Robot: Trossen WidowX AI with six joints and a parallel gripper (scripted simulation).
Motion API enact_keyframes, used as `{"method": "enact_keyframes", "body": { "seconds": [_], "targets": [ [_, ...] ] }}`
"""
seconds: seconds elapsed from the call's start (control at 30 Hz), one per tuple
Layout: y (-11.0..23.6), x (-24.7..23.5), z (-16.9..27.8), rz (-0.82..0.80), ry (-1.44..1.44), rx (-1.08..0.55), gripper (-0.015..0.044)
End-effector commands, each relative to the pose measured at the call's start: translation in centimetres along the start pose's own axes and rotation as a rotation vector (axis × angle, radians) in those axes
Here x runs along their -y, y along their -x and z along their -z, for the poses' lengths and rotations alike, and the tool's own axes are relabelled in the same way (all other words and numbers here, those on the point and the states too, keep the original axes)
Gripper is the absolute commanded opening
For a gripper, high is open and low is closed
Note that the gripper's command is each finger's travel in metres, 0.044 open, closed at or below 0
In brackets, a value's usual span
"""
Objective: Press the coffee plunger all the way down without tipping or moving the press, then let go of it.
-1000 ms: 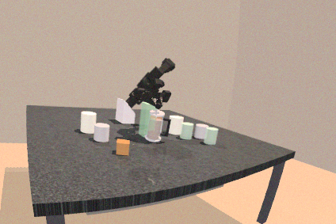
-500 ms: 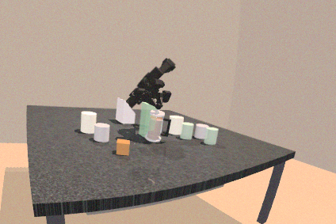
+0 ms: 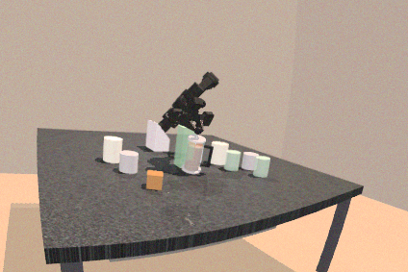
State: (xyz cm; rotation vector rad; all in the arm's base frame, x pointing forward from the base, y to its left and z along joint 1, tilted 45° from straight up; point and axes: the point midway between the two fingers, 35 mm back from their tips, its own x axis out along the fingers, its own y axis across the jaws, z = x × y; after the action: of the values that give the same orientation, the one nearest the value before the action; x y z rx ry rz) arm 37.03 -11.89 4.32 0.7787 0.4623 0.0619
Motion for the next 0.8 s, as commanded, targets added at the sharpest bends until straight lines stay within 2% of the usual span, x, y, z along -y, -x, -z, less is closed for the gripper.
{"method": "enact_keyframes", "body": {
  "seconds": [0.0, 0.17, 0.57, 0.77],
  "targets": [
    [0.0, 0.0, 0.01, 0.0, 0.0, 0.0, 0.0122],
    [0.0, 0.0, 0.01, 0.0, 0.0, 0.0, 0.0122],
    [0.0, 0.0, 0.01, 0.0, 0.0, 0.0, 0.0437],
    [0.84, 0.07, -0.91, 0.004, 0.0, -0.005, 0.044]
  ]
}}
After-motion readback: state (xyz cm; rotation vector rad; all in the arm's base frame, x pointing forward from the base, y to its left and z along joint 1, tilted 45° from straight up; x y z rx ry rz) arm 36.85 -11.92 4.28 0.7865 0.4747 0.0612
